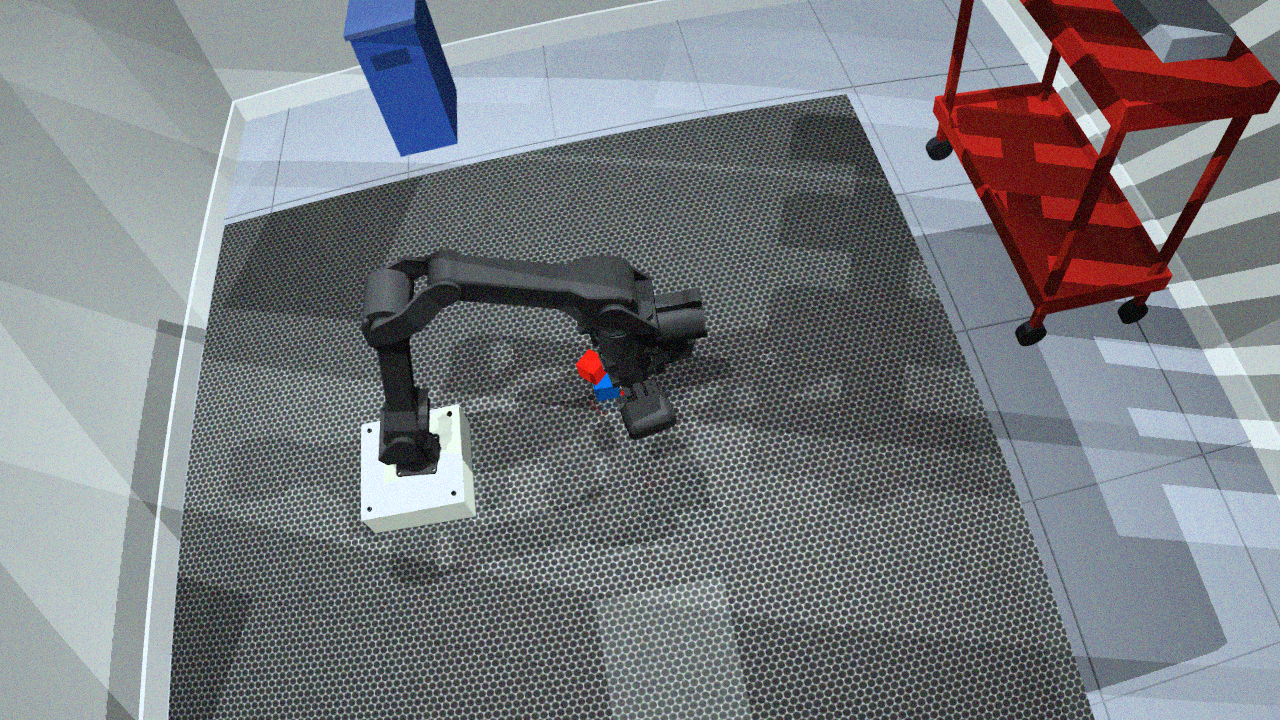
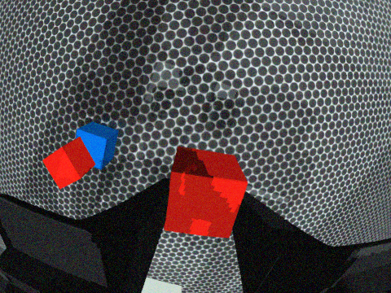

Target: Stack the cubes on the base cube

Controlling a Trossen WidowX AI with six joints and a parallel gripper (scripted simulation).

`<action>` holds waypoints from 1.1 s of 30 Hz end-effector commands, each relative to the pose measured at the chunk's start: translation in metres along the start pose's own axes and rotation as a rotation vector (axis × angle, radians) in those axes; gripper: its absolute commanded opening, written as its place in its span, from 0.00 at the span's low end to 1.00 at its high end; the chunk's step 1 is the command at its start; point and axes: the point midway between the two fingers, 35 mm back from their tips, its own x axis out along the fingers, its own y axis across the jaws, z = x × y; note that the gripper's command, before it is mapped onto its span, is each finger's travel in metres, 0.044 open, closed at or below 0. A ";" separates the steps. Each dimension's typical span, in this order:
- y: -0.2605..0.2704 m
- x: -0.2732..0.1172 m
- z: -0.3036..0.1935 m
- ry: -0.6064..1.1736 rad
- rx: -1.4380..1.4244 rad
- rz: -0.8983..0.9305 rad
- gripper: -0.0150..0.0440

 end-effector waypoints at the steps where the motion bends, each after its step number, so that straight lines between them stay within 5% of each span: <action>1: 0.013 0.001 -0.002 -0.001 0.118 0.004 0.43; 33: 0.092 0.006 -0.014 0.006 0.941 0.010 0.43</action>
